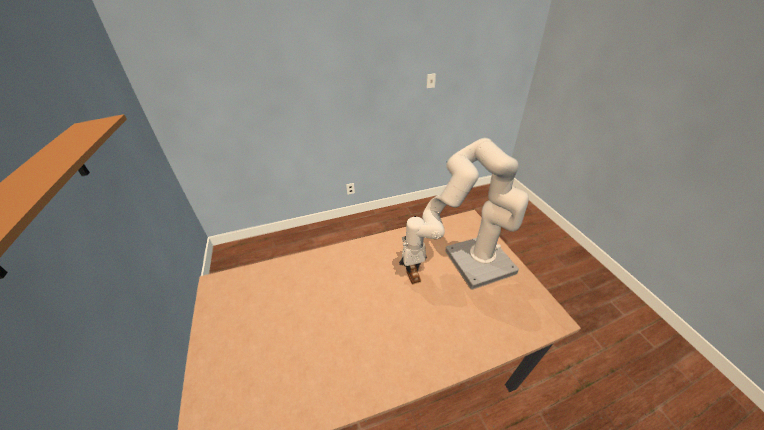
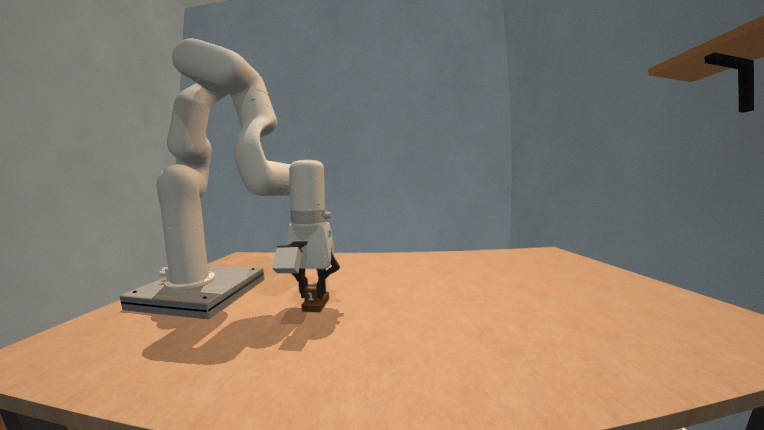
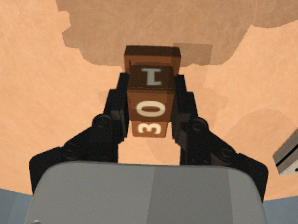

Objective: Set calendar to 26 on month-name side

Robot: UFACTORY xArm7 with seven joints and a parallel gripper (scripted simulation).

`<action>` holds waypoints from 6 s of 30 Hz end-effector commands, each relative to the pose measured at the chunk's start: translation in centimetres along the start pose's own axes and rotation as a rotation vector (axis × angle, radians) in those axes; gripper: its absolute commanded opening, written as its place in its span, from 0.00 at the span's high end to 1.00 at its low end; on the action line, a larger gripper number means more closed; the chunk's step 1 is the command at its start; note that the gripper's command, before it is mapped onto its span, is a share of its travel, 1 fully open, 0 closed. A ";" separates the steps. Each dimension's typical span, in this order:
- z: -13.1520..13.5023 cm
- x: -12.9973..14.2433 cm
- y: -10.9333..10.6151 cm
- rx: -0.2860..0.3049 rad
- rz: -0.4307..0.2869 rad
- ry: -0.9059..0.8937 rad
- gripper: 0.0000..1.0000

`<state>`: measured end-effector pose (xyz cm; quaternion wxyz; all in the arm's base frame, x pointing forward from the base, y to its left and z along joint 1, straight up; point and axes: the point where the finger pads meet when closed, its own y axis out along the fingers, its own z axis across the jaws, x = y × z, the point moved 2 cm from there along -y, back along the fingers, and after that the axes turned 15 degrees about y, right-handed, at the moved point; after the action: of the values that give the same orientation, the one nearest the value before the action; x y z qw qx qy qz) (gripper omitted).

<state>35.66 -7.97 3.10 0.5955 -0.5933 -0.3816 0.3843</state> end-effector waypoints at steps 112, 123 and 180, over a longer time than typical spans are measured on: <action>-0.1 0.0 0.9 -0.003 -0.001 0.000 0.71; -0.1 0.0 0.9 -0.003 -0.001 0.000 0.63; -0.1 0.0 -8.1 -0.003 -0.001 0.000 0.00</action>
<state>35.67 -7.98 10.96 0.5958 -0.5930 -0.3815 0.3845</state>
